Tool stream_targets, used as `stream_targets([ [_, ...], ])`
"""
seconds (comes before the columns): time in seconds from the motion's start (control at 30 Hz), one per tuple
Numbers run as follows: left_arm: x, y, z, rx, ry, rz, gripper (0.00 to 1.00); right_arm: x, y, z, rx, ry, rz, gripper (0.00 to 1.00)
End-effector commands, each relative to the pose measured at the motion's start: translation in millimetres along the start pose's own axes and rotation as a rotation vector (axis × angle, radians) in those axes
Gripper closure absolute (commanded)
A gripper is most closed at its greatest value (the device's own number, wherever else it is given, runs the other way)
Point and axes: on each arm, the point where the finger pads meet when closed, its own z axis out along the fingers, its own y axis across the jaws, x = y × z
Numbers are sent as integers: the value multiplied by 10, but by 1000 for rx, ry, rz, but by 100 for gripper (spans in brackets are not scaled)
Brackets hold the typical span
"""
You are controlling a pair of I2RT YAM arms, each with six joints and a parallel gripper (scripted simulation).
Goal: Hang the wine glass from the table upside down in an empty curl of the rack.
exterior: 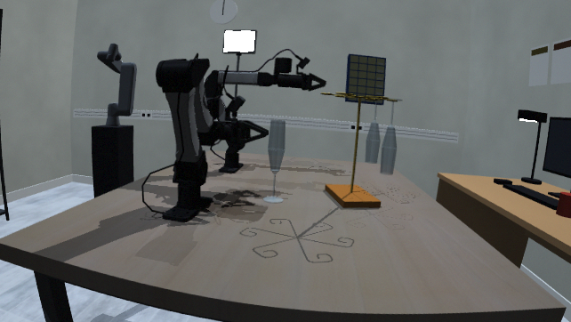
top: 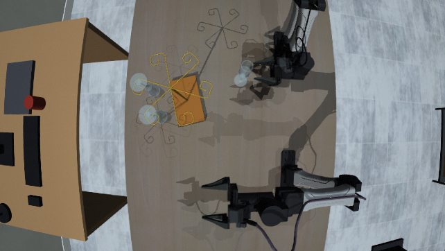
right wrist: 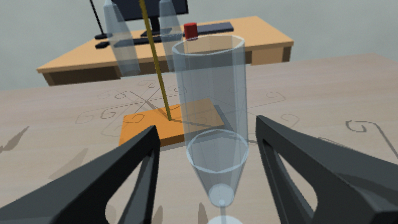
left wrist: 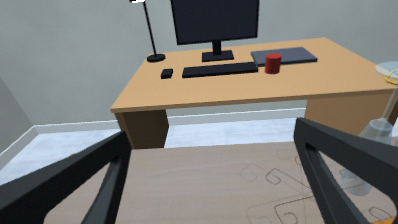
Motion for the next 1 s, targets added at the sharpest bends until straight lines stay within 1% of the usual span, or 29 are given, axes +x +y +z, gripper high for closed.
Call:
stream_targets([
  [0.0, -108, 14, -58, 8, -49, 16, 0, 60, -22, -9, 1, 1, -37, 37],
  [0.03, -151, 23, -73, 5, -59, 18, 0, 66, -26, -9, 1, 1, -40, 37],
  [0.07, -99, 28, -71, 3, -49, 17, 0, 69, -28, -9, 1, 1, -41, 37],
  [0.1, -153, 29, -80, 3, -59, 16, 0, 67, -27, -9, 1, 1, -40, 37],
  [0.13, -125, 42, -73, -3, -51, 9, 0, 66, -26, -9, 1, 1, -39, 37],
  [0.2, -227, 74, -97, -22, -72, -3, 0, 77, -33, -8, 2, 1, -46, 37],
  [0.23, -179, 52, -88, -16, -62, -3, 0, 75, -79, 19, 18, 1, -57, 37],
  [0.3, -147, 47, -61, -15, -53, -2, 0, 69, -59, 4, 9, 1, -55, 37],
  [0.33, -68, 25, -29, -9, -34, 2, 0, 84, -90, 22, 20, 1, -61, 37],
  [0.43, -68, 24, -29, -8, -34, 2, 0, 84, -89, 21, 19, 1, -62, 37],
  [0.47, -116, 27, -41, -6, -45, 3, 0, 76, -72, 2, 8, 1, -56, 37],
  [0.5, 10, -2, 2, 0, -16, 5, 0, 97, -89, 11, 14, 1, -67, 37],
  [0.57, -69, 47, -10, -13, -32, 5, 0, 92, -85, 11, 14, 1, -65, 37],
  [0.67, -69, 20, -29, -6, -33, 8, 0, 101, -95, 13, 15, 1, -69, 37],
  [0.9, 52, -17, 17, 5, -3, 13, 0, 111, -112, 22, 20, 1, -74, 37],
  [0.93, -15, 9, 9, -1, -17, 12, 0, 112, -113, 22, 20, 1, -74, 37],
  [0.97, -15, 9, 9, -1, -17, 12, 0, 112, -113, 22, 20, 1, -74, 37],
])
